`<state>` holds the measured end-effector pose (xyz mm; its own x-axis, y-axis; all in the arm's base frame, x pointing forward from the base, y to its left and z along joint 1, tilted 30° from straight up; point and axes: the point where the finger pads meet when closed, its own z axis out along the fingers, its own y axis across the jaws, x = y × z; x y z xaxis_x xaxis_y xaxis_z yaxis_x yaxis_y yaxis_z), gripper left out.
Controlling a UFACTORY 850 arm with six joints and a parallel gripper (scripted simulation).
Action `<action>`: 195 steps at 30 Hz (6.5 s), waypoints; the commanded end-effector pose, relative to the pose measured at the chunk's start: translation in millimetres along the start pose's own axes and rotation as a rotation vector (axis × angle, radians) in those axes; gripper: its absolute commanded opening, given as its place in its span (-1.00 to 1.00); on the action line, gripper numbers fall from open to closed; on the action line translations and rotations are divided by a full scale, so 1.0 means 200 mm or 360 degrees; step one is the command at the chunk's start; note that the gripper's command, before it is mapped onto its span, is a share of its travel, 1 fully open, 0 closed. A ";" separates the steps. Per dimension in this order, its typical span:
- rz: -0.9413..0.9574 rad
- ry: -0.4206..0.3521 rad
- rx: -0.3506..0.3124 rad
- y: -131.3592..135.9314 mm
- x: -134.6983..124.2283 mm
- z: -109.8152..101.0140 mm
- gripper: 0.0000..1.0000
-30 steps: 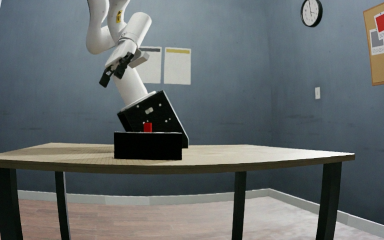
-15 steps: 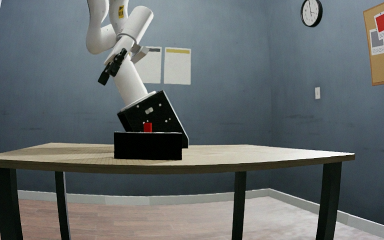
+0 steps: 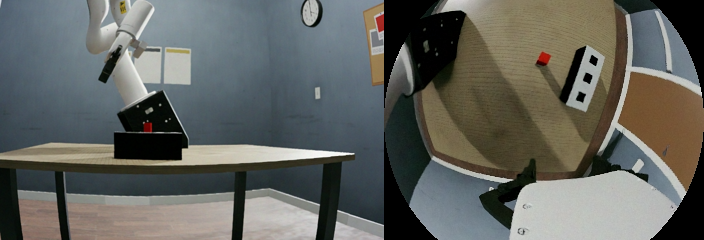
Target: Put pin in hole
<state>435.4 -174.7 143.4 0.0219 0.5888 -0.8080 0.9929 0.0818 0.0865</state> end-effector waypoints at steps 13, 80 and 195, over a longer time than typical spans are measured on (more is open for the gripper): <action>0.0291 0.0048 0.0181 0.03 -0.03 -0.04 1.00; 0.1785 0.0630 0.0985 0.51 0.12 -0.55 1.00; 0.0458 0.0636 0.0302 0.17 0.46 -0.60 1.00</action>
<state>457.1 -21.8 141.1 0.3169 0.8260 -0.4661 0.9481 -0.2887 0.1330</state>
